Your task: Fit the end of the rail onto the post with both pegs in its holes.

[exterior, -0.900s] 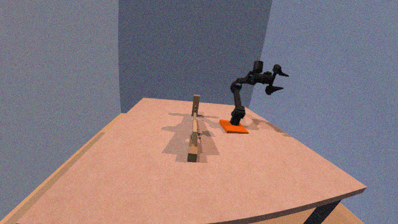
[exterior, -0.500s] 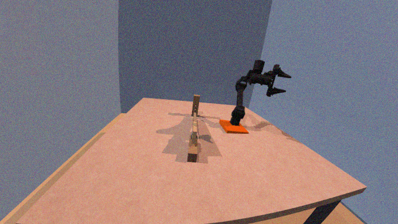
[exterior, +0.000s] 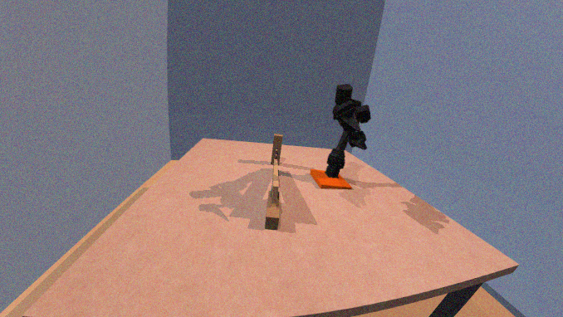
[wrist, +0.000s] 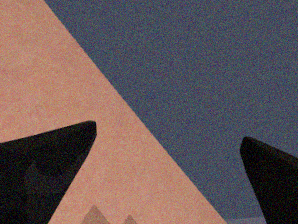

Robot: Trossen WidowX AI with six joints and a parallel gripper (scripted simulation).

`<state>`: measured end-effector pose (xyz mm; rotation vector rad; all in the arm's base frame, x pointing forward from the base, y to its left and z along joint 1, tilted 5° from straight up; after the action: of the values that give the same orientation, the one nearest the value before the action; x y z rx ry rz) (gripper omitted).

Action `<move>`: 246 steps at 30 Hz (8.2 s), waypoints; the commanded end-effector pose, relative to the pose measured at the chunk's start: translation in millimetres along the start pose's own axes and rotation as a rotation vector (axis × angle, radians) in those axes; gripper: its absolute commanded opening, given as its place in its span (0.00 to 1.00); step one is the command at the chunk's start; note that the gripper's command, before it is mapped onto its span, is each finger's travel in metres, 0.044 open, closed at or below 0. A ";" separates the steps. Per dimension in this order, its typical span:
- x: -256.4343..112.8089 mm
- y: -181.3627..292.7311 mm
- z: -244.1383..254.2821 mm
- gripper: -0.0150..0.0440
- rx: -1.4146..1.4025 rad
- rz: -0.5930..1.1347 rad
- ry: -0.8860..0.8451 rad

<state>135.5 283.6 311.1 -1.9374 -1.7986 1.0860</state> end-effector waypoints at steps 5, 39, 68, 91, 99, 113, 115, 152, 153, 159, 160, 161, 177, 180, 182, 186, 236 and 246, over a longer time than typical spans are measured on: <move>-26.6 132.7 -22.4 1.00 0.229 0.462 -0.007; -213.0 334.7 84.6 1.00 0.864 1.167 -0.415; -195.2 363.9 117.8 1.00 0.865 1.166 -0.414; -190.6 370.3 127.1 0.38 0.864 1.166 -0.415; -190.6 370.3 127.1 0.25 0.864 1.166 -0.415; -190.8 369.6 126.1 0.25 0.864 1.166 -0.415; -191.2 368.7 125.1 0.25 0.864 1.166 -0.415; -198.8 360.2 109.8 0.25 0.864 1.166 -0.414; -199.0 359.9 109.4 0.25 0.864 1.166 -0.414; -200.2 358.5 107.0 0.25 0.863 1.166 -0.414; -200.4 358.2 106.6 0.25 0.863 1.166 -0.414; -200.6 357.9 106.2 0.25 0.863 1.166 -0.414; -203.6 353.4 100.4 0.25 0.863 1.167 -0.414; -204.2 352.4 99.3 0.25 0.863 1.167 -0.414; -204.6 351.8 98.6 0.25 0.863 1.167 -0.414; -205.3 350.5 97.3 0.25 0.863 1.167 -0.414; -206.7 344.7 95.6 0.25 0.864 1.166 -0.415; -206.4 344.4 96.4 0.25 0.864 1.166 -0.415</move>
<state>333.7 -1.5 83.8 -2.1004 0.0677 2.2042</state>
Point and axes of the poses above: the point midway between the two fingers, 35 mm back from their tips, its own x axis out along the fingers, its own z axis across the jaws, y = z × x, the point moved 2 cm from there along -x, back along the fingers, and after that the axes turned 2 degrees about -x, right-handed, at the moved point
